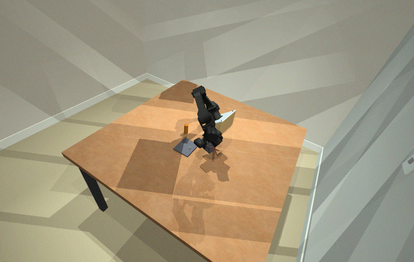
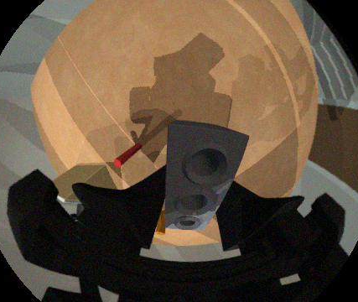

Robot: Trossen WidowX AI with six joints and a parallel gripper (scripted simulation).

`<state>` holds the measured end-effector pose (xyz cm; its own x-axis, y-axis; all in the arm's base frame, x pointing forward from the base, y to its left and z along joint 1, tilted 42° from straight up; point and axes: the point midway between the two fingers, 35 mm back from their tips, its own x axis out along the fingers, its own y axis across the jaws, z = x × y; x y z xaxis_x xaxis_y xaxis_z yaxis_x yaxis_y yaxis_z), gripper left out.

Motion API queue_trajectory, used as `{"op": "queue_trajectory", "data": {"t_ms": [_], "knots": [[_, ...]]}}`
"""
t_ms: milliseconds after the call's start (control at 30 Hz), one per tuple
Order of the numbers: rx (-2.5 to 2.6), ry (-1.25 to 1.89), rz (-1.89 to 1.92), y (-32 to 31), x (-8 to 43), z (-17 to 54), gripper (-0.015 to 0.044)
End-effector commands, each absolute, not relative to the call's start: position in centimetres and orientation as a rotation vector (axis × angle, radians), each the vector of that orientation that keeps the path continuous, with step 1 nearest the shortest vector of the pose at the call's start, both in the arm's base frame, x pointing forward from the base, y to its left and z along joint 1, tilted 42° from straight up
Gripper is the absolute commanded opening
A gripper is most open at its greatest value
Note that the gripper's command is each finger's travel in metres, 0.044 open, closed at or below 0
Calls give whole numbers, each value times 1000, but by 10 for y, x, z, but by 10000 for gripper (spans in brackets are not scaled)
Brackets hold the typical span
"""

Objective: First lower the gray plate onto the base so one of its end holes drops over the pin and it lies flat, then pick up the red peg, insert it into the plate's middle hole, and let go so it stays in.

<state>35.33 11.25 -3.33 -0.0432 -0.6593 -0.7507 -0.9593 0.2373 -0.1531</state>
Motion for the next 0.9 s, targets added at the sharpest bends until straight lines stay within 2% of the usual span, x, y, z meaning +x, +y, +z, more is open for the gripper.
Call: {"op": "queue_trajectory", "data": {"t_ms": [0,367,867], "knots": [[-1487,1772,516,121,353,-22,0],[-1489,1774,518,138,349,0,0],[-1599,1758,689,93,362,11,0]]}}
